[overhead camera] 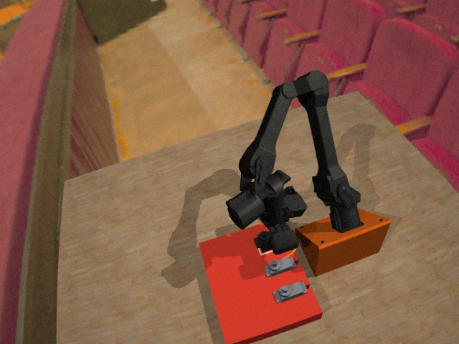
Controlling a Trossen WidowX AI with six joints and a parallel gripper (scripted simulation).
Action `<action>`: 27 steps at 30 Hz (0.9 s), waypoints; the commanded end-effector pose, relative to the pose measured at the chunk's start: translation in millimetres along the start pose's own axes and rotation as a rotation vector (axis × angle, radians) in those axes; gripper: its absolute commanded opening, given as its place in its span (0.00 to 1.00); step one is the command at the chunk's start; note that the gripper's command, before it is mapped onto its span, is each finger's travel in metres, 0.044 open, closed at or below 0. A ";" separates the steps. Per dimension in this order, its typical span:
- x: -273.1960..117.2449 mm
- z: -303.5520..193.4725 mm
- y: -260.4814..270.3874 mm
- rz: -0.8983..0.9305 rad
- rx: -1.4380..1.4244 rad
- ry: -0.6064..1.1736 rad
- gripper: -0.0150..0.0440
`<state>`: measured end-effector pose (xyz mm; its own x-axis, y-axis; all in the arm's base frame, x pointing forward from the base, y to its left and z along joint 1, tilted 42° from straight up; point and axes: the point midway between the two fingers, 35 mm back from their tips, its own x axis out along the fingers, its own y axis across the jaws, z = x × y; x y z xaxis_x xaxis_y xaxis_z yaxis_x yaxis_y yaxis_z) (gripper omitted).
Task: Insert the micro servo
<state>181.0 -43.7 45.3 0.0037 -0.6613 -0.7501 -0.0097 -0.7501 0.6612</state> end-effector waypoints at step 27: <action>29.2 0.0 -0.1 0.002 -0.005 0.003 0.25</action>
<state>181.0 -61.7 25.0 0.0034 -0.6606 -0.7507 -0.0108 -0.7507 0.6605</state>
